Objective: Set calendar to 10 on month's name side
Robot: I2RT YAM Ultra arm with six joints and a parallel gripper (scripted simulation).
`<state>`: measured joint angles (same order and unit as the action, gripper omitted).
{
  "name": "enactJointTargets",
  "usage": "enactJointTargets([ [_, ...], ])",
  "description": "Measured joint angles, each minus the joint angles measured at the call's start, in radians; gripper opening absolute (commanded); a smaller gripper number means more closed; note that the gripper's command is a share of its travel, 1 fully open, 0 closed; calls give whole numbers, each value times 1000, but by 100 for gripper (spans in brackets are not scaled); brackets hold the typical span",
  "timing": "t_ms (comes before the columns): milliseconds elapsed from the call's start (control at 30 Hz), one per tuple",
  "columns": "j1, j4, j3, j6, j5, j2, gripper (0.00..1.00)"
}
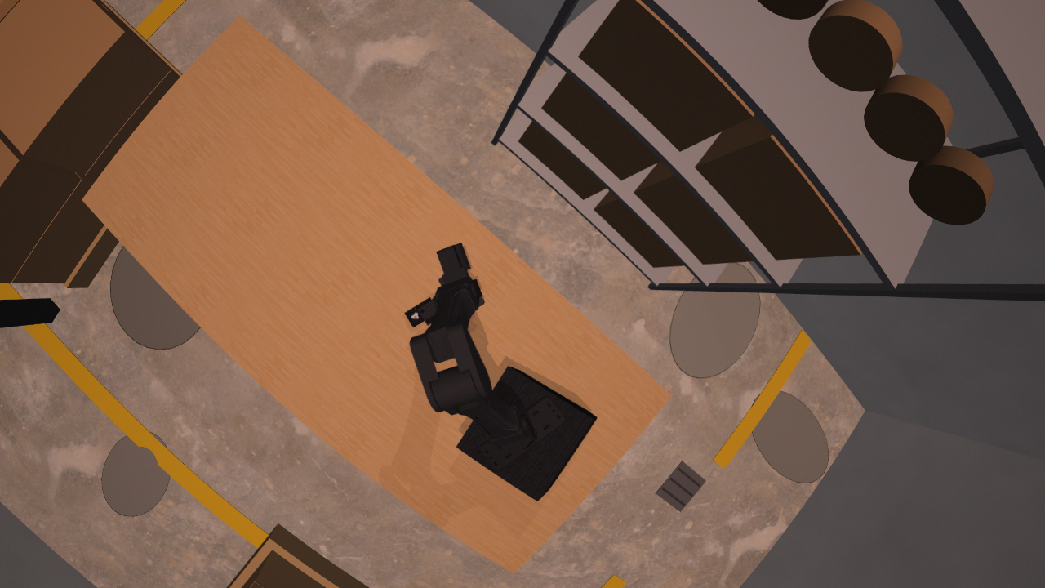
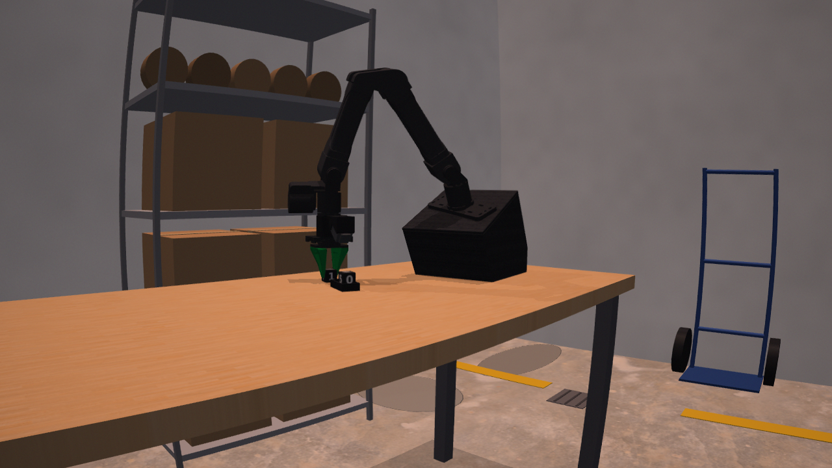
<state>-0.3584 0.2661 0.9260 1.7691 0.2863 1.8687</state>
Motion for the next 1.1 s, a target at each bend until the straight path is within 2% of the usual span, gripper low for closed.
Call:
enactJointTargets([
  [667, -5, 11, 0, 6, 0, -17, 26],
  [800, -21, 63, 0, 19, 0, -75, 26],
  [1100, -89, 269, 55, 74, 14, -267, 26],
])
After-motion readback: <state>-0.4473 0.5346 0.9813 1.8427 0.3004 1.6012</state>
